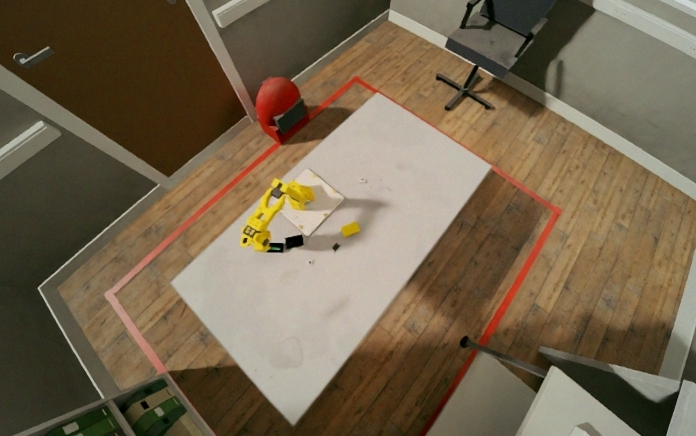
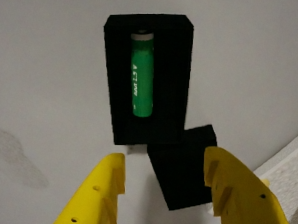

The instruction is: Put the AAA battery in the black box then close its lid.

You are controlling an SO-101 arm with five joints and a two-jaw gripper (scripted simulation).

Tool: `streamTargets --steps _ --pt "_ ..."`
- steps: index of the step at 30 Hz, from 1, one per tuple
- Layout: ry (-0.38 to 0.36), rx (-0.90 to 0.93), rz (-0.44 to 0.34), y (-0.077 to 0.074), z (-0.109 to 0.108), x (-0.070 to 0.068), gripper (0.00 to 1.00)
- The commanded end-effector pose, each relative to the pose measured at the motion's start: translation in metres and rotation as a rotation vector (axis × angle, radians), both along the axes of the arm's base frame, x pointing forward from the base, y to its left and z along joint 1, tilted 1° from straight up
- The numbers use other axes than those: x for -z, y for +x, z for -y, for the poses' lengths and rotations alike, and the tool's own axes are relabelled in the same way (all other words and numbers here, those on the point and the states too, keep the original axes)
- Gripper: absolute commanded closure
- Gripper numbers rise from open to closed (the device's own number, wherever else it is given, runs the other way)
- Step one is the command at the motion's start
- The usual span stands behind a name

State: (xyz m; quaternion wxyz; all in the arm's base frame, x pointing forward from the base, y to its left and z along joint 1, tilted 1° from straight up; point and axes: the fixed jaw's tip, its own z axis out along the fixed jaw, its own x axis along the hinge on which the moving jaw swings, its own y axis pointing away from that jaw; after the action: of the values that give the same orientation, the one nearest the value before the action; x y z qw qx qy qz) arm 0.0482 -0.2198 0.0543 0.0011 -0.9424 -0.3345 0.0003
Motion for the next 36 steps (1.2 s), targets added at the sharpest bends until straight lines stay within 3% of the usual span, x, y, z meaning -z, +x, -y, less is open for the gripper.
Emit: streamTargets --steps 1,15,25,36 --pt "0.002 -0.001 0.001 -0.002 -0.002 0.001 0.85" --pt "0.002 -0.01 0.001 0.0 -0.004 0.002 0.85" --pt "0.001 -0.129 0.001 0.028 -0.03 0.0 0.78" --pt "-0.001 -0.242 0.001 0.048 -0.058 0.001 0.71"
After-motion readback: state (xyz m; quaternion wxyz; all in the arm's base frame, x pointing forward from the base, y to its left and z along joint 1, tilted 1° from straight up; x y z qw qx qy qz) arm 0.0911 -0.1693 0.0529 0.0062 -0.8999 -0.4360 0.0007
